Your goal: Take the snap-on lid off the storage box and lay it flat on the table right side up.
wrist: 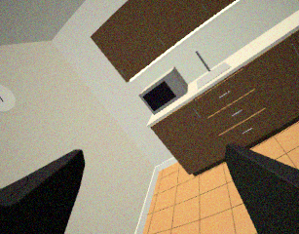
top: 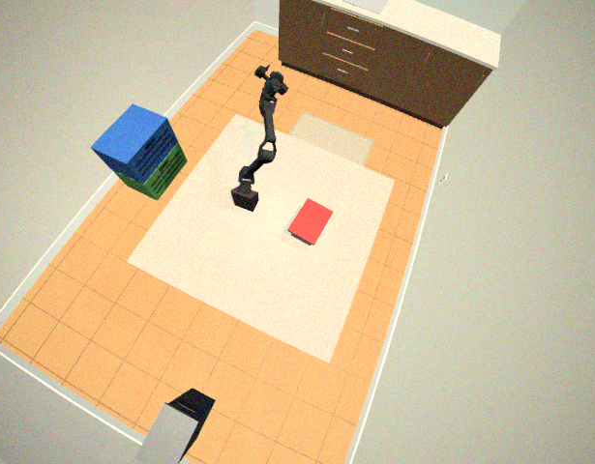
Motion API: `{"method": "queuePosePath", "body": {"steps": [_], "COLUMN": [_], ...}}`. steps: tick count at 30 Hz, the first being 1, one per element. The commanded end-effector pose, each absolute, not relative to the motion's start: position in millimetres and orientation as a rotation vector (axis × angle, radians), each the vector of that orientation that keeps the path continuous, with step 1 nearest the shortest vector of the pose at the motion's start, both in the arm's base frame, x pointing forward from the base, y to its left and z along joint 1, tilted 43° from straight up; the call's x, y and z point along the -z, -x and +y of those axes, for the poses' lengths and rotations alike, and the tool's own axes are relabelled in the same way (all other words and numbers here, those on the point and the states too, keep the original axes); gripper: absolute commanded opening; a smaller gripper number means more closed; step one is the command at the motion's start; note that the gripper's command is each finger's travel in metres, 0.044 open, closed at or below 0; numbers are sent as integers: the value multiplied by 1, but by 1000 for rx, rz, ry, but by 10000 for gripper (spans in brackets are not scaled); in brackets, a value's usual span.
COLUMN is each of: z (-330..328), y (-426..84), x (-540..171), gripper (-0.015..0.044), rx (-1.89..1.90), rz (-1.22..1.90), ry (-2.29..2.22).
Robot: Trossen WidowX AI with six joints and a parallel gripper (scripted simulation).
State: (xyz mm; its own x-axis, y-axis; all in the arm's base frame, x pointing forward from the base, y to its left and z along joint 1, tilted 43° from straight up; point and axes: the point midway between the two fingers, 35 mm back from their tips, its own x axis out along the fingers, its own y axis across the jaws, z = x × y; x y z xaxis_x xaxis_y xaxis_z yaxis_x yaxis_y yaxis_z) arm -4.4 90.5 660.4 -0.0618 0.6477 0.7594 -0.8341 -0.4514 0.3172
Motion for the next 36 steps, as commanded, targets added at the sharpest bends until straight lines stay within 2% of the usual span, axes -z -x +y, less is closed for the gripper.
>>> {"method": "queuePosePath", "body": {"steps": [1,6,7,13,22,29,36], "z": [92,135,145,185,248,275,262], "y": [5,17,17,6,-48,-131,-204], "x": [-660,-636,-629,-605,-541,-465,-401], "gripper": [374,243,235,235,235,235,235], "rx": [-1733,-1690,-1677,-1598,-1439,-1216,-987], "rz": [-246,-209,-195,-197,-15,205,361], "ry": [-1086,-996,-977,-876,-802,-822,-889]}}
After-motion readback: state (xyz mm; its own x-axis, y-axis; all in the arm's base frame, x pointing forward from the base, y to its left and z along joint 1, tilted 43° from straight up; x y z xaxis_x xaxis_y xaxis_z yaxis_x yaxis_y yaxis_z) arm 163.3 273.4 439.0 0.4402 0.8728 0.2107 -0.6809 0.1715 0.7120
